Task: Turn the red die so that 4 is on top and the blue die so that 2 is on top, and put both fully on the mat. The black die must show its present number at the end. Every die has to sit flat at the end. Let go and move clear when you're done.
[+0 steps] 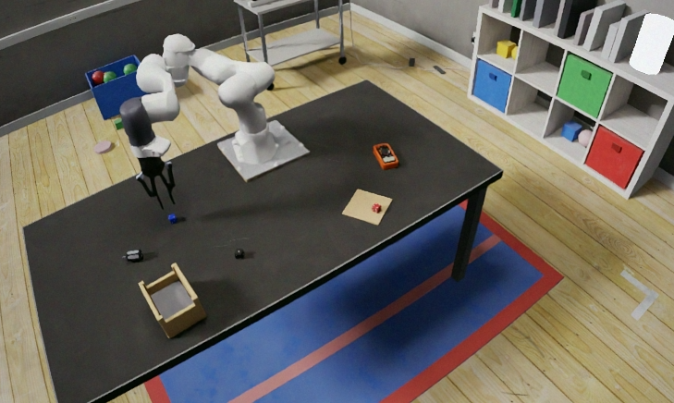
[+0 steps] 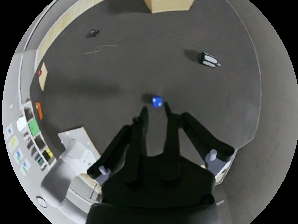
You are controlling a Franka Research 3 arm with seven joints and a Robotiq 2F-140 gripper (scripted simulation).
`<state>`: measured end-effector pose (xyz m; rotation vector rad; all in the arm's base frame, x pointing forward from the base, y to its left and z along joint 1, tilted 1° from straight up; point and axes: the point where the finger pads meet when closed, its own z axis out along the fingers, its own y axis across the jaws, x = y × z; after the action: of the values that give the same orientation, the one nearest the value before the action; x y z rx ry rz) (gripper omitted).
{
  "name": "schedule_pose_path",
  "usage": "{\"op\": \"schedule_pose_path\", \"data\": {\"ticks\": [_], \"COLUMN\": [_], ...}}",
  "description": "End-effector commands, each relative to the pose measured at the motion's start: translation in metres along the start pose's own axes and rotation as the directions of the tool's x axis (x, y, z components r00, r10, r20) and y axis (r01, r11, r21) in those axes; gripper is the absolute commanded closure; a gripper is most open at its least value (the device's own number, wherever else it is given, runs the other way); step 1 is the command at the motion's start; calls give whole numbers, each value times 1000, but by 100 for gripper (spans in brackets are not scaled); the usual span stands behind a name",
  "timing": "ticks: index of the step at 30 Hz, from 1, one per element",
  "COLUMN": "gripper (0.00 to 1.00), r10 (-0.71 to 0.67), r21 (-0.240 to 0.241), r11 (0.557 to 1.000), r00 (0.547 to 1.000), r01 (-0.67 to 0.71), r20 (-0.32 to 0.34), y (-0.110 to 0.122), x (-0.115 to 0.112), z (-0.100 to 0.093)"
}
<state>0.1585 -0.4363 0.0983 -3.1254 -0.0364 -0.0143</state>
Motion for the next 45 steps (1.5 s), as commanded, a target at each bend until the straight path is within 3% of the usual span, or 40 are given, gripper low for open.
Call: {"op": "schedule_pose_path", "data": {"ticks": [1, 17, 45], "gripper": [68, 68, 68], "r10": [-6, -7, -7], "r21": [-2, -2, -2], "r11": [1000, 1000, 1000], "r00": [1000, 1000, 1000], "r01": [6, 7, 7], "r20": [1, 0, 0], "y": [1, 1, 1], "x": [0, 0, 0], "z": [-1, 5, 43]}}
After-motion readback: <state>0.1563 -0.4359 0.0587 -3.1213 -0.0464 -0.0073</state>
